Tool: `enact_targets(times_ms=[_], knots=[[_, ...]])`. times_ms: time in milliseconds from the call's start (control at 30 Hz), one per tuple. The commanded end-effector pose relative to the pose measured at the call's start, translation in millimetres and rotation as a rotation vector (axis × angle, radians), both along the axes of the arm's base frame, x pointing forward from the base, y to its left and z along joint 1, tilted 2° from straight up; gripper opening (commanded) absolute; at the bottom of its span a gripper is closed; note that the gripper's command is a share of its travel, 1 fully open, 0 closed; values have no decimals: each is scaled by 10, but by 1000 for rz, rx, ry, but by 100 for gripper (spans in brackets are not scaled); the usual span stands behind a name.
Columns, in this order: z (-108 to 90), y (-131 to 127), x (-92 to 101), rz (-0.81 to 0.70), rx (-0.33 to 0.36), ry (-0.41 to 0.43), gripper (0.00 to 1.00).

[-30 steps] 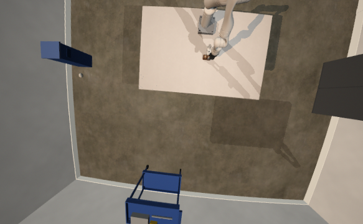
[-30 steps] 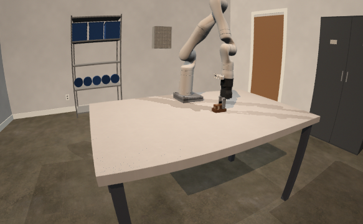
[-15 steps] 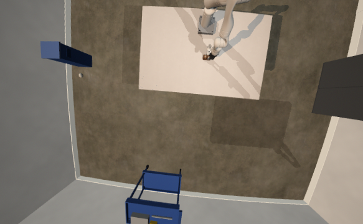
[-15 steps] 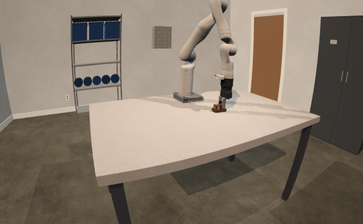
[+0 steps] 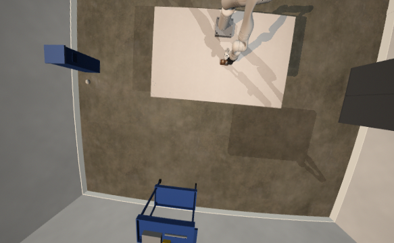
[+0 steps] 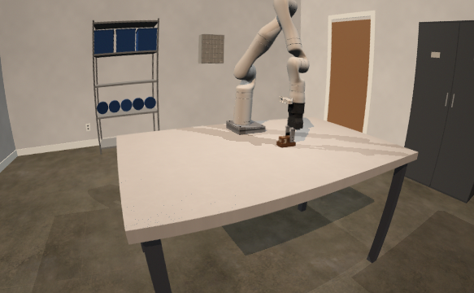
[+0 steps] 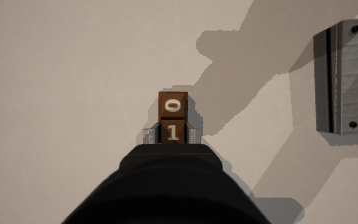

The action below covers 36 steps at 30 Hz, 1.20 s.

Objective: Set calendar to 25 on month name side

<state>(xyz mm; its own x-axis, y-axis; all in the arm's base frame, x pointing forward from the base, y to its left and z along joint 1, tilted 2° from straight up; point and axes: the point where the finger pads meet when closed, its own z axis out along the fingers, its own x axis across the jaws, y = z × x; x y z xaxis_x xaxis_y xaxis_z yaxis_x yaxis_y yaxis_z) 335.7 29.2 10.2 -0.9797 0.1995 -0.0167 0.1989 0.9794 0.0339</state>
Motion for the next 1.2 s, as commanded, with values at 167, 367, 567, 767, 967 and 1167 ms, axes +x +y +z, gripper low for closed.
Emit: enact_targets(times_ms=[167,367,567,767,967,1167], knots=[[4,1,5,0,0,-1,60],[4,1,5,0,0,-1,60],[4,1,5,0,0,-1,72],[4,1,5,0,0,-1,84],[4,1,5,0,0,-1,90],[5,1,5,0,0,-1,90]])
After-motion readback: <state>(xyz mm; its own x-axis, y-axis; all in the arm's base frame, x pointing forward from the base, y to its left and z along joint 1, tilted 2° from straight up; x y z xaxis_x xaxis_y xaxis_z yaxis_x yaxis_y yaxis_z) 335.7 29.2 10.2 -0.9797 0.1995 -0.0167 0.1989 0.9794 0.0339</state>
